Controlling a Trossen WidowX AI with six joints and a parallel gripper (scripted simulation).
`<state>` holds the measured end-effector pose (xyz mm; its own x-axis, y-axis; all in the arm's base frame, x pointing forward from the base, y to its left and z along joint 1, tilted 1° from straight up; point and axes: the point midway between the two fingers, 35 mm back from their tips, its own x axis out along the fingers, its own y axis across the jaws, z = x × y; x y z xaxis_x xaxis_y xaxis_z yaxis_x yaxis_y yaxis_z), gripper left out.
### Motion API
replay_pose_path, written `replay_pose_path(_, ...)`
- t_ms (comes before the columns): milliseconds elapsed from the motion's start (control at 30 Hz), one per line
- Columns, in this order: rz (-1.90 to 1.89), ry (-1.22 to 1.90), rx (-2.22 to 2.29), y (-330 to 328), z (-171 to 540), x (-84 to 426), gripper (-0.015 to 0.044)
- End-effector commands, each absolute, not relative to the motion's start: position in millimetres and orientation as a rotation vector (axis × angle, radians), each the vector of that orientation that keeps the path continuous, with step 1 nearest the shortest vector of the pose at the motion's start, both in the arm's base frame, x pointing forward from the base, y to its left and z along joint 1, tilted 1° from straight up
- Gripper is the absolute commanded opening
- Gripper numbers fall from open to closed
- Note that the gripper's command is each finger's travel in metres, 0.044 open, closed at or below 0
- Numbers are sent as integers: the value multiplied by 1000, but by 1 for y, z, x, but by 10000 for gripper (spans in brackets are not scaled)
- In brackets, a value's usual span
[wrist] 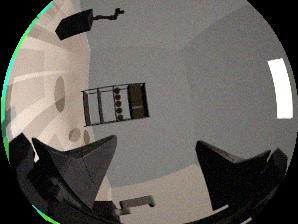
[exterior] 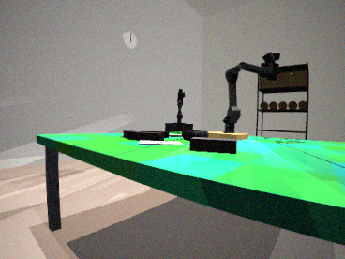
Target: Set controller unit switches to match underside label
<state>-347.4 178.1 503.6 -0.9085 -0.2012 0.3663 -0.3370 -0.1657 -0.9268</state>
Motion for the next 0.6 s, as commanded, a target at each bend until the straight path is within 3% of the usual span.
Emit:
replay_pose_path(0, 2241, -1966, 638, 178, 504, -347, 374)
replay_pose_path(133, 2270, -1928, 600, 188, 501, -346, 269)
replay_pose_path(467, 2502, -1299, 157, 324, 462, -292, 6)
replay_pose_path(567, 2514, -1132, 81, 353, 451, -271, 0)
